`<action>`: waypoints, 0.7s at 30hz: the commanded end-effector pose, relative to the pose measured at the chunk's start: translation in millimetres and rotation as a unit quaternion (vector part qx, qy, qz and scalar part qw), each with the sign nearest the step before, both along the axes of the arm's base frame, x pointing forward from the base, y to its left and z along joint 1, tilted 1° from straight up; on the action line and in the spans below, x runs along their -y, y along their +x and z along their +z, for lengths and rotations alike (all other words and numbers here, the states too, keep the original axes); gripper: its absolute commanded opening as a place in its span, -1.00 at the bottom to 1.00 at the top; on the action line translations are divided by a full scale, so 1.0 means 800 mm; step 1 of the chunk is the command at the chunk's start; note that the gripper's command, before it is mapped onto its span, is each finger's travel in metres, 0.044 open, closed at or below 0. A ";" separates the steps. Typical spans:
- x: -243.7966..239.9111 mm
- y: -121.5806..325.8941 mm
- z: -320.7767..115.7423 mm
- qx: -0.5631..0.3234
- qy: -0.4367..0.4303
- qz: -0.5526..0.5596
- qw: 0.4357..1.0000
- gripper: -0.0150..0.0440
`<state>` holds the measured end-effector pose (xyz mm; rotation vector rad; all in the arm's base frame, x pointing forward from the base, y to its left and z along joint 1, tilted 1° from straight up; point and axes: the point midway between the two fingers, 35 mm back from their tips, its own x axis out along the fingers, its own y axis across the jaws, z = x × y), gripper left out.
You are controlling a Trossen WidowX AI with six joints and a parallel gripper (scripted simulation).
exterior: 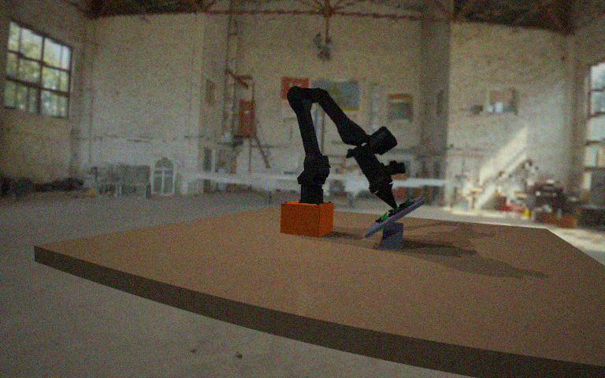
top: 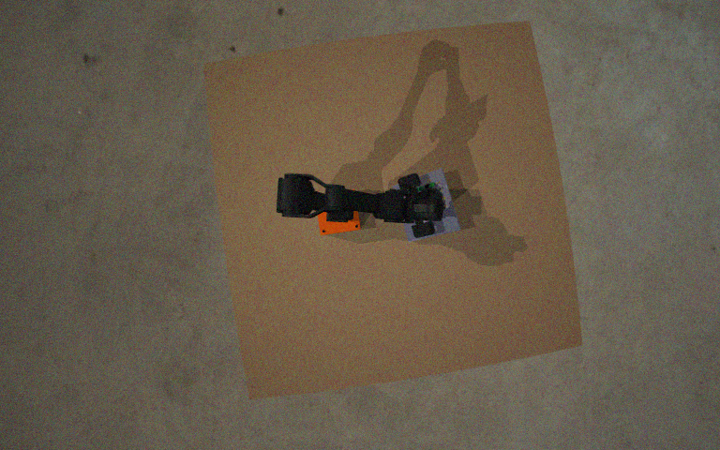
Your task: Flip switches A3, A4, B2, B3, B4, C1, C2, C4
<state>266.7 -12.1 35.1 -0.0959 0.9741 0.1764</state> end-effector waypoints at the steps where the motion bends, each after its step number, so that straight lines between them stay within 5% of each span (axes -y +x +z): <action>1: 0.001 0.000 -0.003 -0.003 -0.001 -0.002 1.000 -0.49; 13: 0.000 0.001 -0.004 -0.003 -0.001 -0.002 1.000 -0.49; 21: 0.009 -0.041 0.057 0.008 0.001 -0.002 1.000 -0.49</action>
